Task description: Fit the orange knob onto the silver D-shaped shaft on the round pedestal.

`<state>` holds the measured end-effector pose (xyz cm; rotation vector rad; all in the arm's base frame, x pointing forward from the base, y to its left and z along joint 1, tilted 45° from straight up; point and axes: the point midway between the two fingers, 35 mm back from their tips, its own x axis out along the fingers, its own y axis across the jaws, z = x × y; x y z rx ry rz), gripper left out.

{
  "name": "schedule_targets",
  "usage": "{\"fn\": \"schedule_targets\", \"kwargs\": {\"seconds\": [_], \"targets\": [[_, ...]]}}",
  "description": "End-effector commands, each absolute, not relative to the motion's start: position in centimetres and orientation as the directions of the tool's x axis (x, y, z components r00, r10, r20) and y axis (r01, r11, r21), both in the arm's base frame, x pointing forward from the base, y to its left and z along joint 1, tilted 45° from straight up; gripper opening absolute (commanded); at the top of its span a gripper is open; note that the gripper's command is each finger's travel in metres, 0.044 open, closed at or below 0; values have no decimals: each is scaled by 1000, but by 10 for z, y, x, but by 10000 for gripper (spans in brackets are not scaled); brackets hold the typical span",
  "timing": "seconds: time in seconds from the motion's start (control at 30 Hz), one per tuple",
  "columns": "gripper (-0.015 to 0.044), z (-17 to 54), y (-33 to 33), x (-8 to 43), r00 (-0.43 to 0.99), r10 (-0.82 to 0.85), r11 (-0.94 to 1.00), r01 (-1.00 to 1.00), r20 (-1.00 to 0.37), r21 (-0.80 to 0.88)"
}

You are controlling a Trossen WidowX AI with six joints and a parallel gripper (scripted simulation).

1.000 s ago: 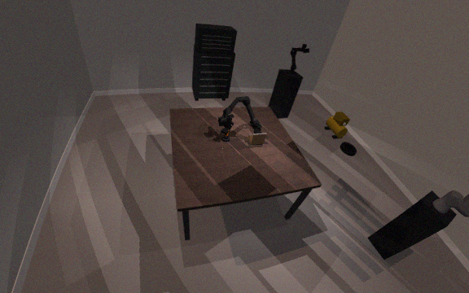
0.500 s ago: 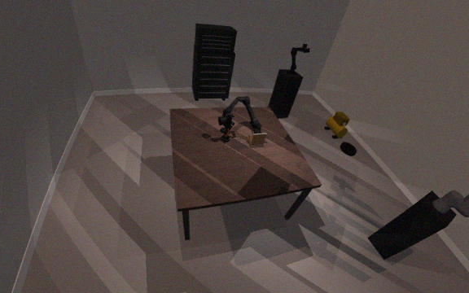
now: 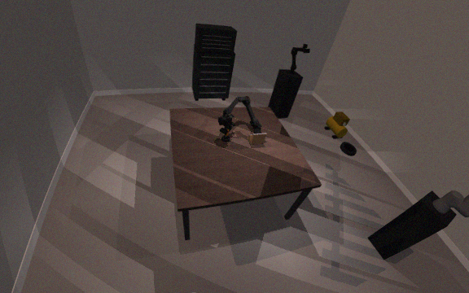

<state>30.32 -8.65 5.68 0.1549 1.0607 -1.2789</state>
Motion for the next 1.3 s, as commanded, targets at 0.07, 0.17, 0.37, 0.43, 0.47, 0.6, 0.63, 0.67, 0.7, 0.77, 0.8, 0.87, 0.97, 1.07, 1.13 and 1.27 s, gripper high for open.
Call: {"fn": "schedule_targets", "kwargs": {"seconds": [0.07,0.17,0.37,0.43,0.47,0.6,0.63,0.67,0.7,0.77,0.8,0.87,0.97,1.07,1.13,1.27], "targets": [[0,57,-88,304,-87,-699,340,833,-710,-436],[0,57,-88,304,-87,-699,340,833,-710,-436],[0,60,-86,305,-87,-699,340,833,-710,-436],[0,60,-85,305,-87,-699,340,833,-710,-436],[0,60,-85,305,-87,-699,334,838,-710,-431],[0,60,-85,305,-87,-699,258,895,-710,-363],[0,60,-84,305,-87,-699,229,913,-710,-337],[0,59,-84,304,-87,-699,209,925,-710,-318],[0,59,-84,304,-87,-699,202,928,-710,-312],[0,58,-85,303,-87,-699,202,928,-710,-312],[0,57,-85,303,-87,-699,202,928,-710,-312],[0,57,-85,303,-87,-699,202,928,-710,-312],[0,57,-86,304,-87,-699,202,928,-710,-312],[0,57,-87,304,-87,-699,202,928,-710,-312],[0,57,-88,304,-87,-699,202,928,-710,-312],[0,57,-88,304,-87,-699,202,928,-710,-312]]}}
